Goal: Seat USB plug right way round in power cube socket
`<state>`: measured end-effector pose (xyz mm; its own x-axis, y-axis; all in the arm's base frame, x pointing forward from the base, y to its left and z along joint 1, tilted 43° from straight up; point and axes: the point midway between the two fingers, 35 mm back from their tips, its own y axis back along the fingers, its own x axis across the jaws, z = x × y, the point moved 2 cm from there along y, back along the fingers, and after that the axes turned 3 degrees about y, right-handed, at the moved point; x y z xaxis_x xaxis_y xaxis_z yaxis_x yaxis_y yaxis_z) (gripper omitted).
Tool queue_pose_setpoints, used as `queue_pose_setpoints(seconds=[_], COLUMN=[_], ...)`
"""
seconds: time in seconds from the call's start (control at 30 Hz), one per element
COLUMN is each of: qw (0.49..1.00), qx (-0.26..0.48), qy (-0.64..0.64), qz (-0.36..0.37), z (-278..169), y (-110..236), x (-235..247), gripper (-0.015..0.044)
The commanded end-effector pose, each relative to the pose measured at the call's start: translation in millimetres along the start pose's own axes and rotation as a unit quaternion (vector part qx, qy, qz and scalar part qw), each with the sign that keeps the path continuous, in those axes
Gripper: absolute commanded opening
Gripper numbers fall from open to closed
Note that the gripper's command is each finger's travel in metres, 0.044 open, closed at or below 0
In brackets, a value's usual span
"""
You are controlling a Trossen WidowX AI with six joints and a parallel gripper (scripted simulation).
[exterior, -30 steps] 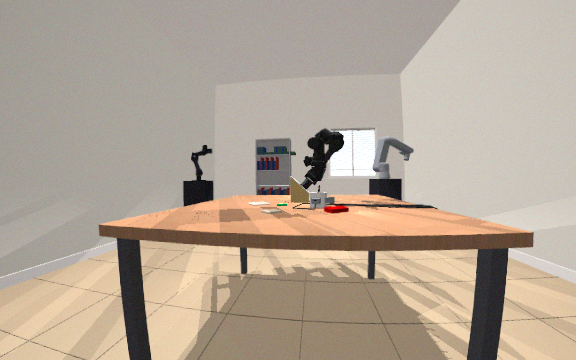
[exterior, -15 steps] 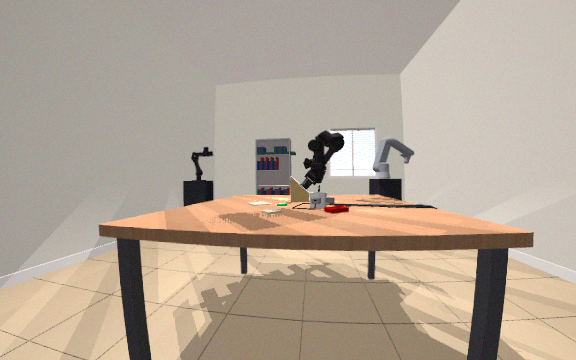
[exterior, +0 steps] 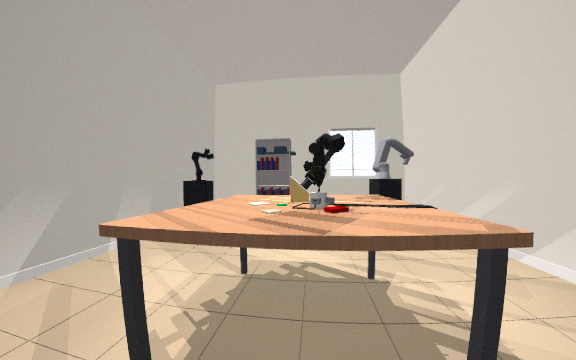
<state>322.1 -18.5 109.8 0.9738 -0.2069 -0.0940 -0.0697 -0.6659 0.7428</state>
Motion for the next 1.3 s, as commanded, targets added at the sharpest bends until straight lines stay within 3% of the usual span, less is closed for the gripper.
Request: queue_pose_setpoints(seconds=[0.0, 0.07, 0.6, 1.27], qw=[1.000, 1.000, 1.000, 1.000], qx=[0.002, 0.002, 0.000, 0.000], qy=[-0.002, -0.002, 0.000, 0.000], qz=[-0.002, -0.002, -0.001, -0.001], z=[-0.7, -0.7, -0.2, 0.0], y=[-3.5, -3.5, -1.7, -1.4], x=[-1.0, -1.0, -0.3, -0.3], gripper=[0.0440, 0.0440, 0.0020, 0.0000])
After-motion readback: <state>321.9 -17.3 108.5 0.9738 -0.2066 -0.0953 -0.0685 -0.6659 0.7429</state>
